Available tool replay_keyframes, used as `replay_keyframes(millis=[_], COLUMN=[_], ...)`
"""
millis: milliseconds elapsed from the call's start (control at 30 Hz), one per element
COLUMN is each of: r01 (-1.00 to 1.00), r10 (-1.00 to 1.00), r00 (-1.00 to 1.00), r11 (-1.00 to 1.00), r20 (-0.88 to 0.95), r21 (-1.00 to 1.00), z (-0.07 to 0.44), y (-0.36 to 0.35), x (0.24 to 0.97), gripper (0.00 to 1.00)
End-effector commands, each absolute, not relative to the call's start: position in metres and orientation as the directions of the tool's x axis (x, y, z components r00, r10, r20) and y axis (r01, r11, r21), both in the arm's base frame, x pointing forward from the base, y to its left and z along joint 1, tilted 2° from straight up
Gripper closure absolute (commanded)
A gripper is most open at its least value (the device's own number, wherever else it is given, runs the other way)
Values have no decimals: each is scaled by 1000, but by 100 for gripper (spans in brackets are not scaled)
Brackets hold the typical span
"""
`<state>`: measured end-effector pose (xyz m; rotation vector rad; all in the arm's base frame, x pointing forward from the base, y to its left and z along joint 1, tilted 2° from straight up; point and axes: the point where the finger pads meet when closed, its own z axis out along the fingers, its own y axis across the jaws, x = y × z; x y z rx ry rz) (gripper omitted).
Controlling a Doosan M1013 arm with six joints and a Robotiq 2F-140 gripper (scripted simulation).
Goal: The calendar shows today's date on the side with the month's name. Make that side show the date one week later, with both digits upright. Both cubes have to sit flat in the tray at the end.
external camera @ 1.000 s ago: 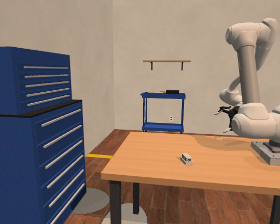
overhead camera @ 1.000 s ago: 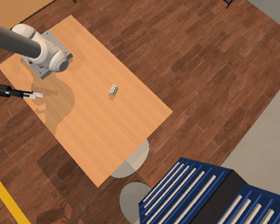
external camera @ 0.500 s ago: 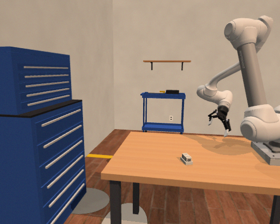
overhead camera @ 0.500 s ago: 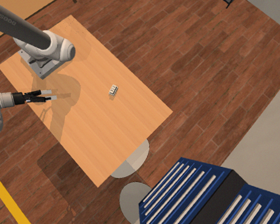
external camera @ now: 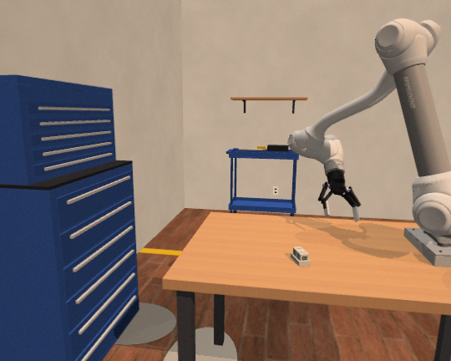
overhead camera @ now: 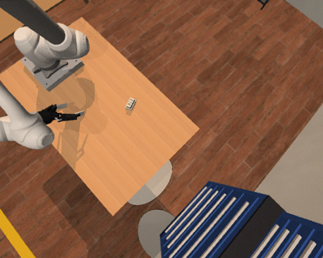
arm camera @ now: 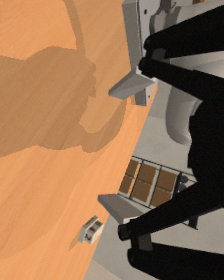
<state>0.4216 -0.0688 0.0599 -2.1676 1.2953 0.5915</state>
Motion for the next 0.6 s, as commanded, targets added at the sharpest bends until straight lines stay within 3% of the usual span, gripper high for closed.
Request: replay_keyframes(millis=[0, 333, 567], r01=[-894, -883, -890], r10=[-704, -838, -884], r00=[414, 408, 418], r11=[-434, -463, -445], r20=[-577, -361, -210], r21=[-112, 77, 101], z=[57, 67, 83], y=[-53, 13, 69], x=[439, 503, 542], gripper=[0, 0, 0])
